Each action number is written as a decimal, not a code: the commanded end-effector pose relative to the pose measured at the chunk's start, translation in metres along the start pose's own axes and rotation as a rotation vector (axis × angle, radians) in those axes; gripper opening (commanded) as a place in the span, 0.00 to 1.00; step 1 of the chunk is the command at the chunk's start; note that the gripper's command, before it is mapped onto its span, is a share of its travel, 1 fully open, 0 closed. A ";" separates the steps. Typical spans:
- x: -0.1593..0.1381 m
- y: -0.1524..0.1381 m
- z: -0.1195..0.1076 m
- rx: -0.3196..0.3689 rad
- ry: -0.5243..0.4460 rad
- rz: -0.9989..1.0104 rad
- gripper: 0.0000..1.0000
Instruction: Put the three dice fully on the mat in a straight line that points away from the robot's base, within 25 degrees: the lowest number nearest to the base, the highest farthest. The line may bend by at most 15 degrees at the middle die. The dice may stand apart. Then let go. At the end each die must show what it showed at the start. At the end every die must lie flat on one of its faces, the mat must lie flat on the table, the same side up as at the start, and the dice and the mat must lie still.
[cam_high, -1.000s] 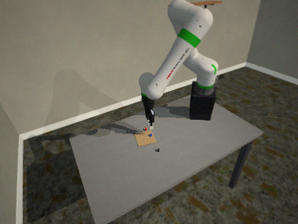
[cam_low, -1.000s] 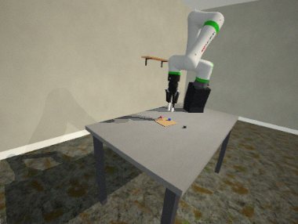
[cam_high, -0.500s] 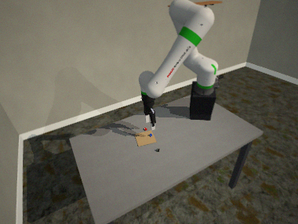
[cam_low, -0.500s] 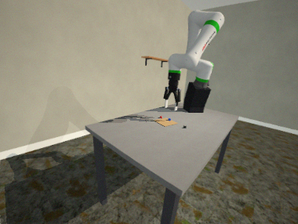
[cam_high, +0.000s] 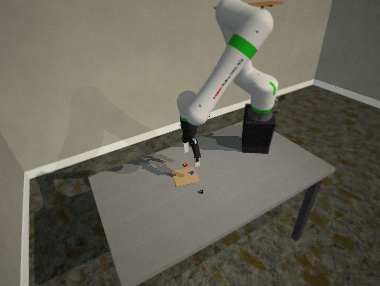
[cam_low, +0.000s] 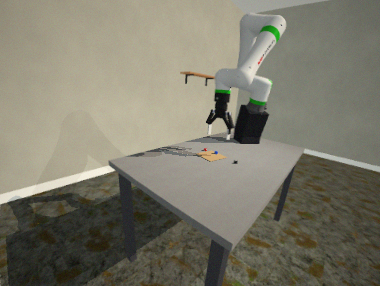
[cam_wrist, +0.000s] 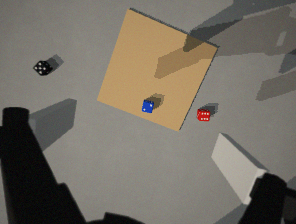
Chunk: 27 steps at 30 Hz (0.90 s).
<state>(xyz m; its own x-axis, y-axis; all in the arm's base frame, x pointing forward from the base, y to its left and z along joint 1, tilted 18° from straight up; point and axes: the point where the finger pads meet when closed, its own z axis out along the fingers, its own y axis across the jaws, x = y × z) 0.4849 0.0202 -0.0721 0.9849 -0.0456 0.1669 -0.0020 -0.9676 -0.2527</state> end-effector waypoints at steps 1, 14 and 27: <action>0.002 -0.008 0.001 -0.001 0.000 0.033 1.00; 0.020 -0.115 0.016 -0.004 -0.001 0.450 1.00; 0.020 -0.162 0.021 0.000 0.000 0.619 0.19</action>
<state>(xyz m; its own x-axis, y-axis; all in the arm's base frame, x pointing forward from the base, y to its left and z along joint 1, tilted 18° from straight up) 0.5083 0.1796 -0.0472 0.8121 -0.5832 -0.0212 -0.5577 -0.7648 -0.3227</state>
